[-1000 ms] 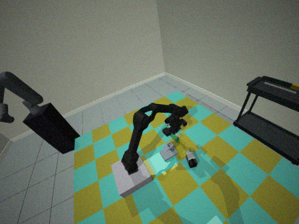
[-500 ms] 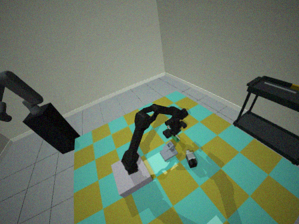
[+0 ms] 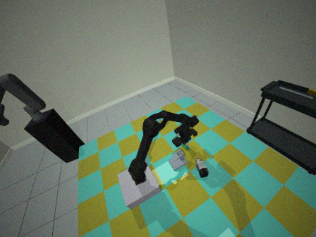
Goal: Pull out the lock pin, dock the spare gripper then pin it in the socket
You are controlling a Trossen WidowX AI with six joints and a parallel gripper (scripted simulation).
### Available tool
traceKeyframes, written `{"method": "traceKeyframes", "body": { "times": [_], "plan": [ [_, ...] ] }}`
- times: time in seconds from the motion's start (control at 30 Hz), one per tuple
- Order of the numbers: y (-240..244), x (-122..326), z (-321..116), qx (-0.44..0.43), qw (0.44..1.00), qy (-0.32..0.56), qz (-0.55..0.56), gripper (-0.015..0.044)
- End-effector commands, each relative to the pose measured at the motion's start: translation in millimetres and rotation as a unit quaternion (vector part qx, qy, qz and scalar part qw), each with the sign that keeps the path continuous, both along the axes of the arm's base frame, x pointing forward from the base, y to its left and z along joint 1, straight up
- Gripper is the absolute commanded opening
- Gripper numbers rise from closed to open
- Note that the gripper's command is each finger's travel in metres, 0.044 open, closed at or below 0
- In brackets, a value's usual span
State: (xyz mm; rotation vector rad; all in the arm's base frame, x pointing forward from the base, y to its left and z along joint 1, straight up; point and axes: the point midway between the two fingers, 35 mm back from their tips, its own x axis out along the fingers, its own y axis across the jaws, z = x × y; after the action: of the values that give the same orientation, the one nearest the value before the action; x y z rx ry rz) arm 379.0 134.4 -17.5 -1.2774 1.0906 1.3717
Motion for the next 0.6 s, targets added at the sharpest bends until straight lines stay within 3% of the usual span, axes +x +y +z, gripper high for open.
{"method": "traceKeyframes", "body": {
  "times": [0.0, 0.57],
  "plan": [
    [-0.1, 0.2, -5.2, 0.000, 1.000, 0.001, 0.003, 0.0000],
    [0.1, 0.4, -1.2, 0.000, 1.000, -0.001, 0.000, 0.0000]
  ]
}}
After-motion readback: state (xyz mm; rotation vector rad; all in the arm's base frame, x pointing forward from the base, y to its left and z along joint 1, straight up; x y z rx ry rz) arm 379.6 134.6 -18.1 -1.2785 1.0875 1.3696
